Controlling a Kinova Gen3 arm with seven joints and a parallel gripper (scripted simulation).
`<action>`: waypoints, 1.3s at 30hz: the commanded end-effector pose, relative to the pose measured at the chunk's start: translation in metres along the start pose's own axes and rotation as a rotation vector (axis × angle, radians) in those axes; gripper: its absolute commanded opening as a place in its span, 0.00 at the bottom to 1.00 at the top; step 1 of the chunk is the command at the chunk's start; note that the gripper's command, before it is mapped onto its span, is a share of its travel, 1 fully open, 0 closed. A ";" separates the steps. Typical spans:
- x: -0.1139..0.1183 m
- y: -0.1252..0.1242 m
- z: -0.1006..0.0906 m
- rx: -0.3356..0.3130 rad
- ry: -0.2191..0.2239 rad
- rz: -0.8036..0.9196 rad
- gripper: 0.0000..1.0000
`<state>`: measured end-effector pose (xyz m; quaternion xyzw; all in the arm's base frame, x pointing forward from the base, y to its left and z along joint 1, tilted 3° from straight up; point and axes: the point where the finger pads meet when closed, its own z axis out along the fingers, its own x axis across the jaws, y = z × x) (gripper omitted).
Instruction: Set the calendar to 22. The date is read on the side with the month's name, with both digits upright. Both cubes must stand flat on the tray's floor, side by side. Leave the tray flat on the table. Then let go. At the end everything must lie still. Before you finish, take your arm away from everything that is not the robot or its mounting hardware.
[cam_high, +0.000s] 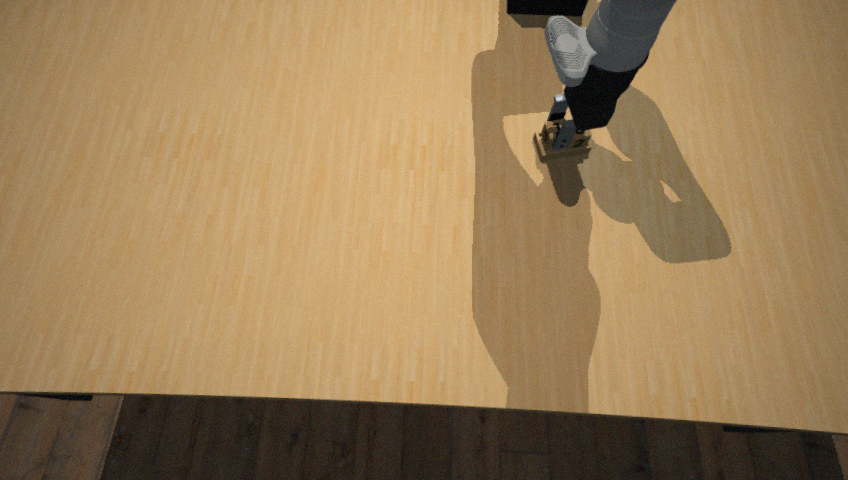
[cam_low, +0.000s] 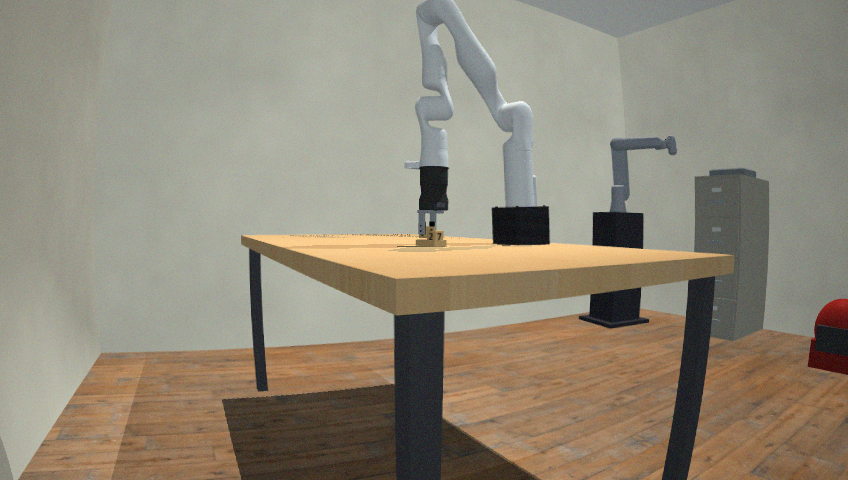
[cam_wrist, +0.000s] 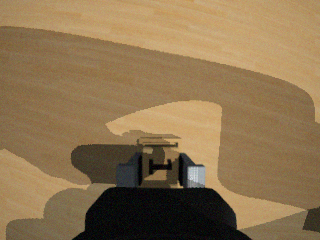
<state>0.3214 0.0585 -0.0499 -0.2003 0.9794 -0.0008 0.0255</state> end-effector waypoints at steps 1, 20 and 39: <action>0.003 0.000 0.001 -0.002 0.002 0.007 0.60; 0.002 0.001 0.006 -0.003 0.002 0.006 0.60; 0.002 0.001 0.011 -0.002 0.001 0.006 0.60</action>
